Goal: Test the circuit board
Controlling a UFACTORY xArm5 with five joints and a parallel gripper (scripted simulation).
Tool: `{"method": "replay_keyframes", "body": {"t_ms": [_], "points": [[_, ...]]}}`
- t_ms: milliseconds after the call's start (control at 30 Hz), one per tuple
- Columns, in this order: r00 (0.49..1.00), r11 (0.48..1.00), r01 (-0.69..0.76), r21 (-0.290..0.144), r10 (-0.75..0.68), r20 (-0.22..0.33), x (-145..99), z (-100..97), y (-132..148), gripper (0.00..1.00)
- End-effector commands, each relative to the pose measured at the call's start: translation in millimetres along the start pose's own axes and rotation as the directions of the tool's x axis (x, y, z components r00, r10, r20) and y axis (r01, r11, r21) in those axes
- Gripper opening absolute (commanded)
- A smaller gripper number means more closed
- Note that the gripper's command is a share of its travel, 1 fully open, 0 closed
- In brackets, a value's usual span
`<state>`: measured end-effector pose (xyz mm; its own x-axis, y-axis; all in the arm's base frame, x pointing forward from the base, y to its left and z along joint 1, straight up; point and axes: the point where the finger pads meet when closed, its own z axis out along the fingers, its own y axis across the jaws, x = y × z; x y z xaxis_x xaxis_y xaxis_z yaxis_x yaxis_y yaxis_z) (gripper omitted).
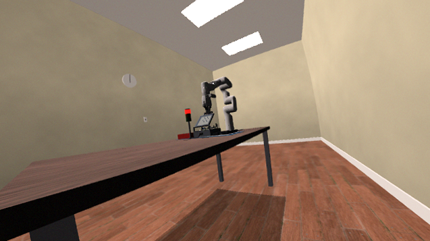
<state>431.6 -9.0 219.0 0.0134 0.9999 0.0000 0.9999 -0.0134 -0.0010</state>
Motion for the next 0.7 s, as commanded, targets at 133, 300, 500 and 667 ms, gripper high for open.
{"method": "replay_keyframes", "body": {"t_ms": [133, 300, 500, 667], "points": [[1.000, 1.000, 0.000, -0.005, 0.000, 0.000, 0.0, -6.9, 5.8, 0.00], [1.000, 1.000, 0.000, -0.005, 0.000, 0.000, 0.0, -6.9, 5.8, 0.00], [1.000, 1.000, 0.000, -0.005, 0.000, 0.000, 0.0, -6.9, 5.8, 0.28], [1.000, 1.000, 0.000, -0.005, 0.000, 0.000, 0.0, -6.9, 5.8, 0.28]]}}
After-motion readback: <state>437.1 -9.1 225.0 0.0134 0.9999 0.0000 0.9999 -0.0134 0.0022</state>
